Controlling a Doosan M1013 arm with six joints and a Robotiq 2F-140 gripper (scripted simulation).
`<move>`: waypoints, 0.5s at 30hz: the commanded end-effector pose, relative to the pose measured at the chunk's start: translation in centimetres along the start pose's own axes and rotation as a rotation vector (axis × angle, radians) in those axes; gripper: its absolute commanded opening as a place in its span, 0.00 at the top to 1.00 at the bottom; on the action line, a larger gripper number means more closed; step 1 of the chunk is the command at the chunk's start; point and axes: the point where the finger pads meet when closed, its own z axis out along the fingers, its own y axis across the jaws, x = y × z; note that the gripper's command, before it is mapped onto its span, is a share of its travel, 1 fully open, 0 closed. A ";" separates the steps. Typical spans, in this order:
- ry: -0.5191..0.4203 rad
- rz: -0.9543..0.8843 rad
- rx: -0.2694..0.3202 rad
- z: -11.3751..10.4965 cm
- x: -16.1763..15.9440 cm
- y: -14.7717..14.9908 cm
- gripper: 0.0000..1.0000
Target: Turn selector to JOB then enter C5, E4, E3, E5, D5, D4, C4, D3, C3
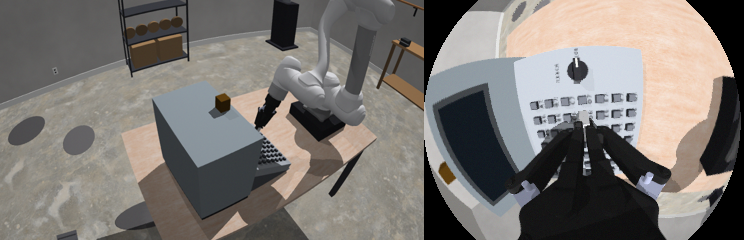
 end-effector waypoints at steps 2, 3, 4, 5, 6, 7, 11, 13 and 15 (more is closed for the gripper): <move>0.000 0.000 0.000 0.2 0.0 0.0 1.00; 0.000 0.000 0.000 0.2 0.0 0.0 1.00; 0.000 0.000 0.000 0.3 0.0 0.0 1.00; 0.000 0.000 0.000 0.3 0.0 0.0 1.00; 0.000 0.000 0.000 0.4 0.0 0.0 1.00; 0.000 0.000 0.000 0.4 0.0 0.0 1.00; 0.000 0.000 0.000 0.5 0.0 0.0 1.00; 0.000 0.000 0.000 0.6 0.0 0.0 1.00; 0.000 0.000 0.000 0.7 0.0 0.0 1.00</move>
